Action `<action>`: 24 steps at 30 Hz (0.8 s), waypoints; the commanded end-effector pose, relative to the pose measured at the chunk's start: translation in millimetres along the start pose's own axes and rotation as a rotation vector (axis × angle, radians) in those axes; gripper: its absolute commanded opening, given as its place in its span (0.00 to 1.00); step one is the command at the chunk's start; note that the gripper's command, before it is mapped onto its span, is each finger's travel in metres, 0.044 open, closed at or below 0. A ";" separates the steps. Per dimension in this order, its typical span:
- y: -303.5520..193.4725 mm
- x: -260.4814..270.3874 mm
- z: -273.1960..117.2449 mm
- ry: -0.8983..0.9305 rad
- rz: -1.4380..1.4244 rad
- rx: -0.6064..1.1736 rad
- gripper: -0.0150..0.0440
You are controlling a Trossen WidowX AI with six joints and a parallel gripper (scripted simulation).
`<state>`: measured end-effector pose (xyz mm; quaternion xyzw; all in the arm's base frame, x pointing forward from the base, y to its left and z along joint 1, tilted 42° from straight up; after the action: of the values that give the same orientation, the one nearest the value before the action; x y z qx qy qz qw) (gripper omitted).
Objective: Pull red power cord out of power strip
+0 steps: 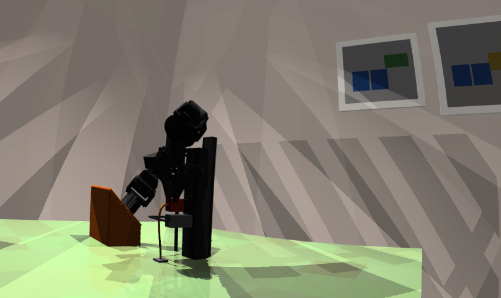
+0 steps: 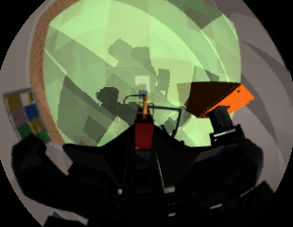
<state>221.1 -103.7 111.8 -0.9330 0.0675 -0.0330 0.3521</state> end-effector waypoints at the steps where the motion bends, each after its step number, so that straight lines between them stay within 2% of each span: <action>1: -0.1 0.1 -0.2 0.000 -0.001 0.000 0.30; 6: 0.2 0.2 -0.2 0.000 -0.001 0.000 0.25; 24: 26.4 2.2 -1.7 0.001 0.001 -0.002 0.25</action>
<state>222.8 -105.6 105.3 -0.9240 0.0611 -0.0338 0.3759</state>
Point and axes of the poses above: the point midway between the two fingers, 35 mm back from their tips, its own z axis out along the fingers, its own x axis across the jaws, y = z × x, the point moved 4 cm from there along -z, back along the fingers
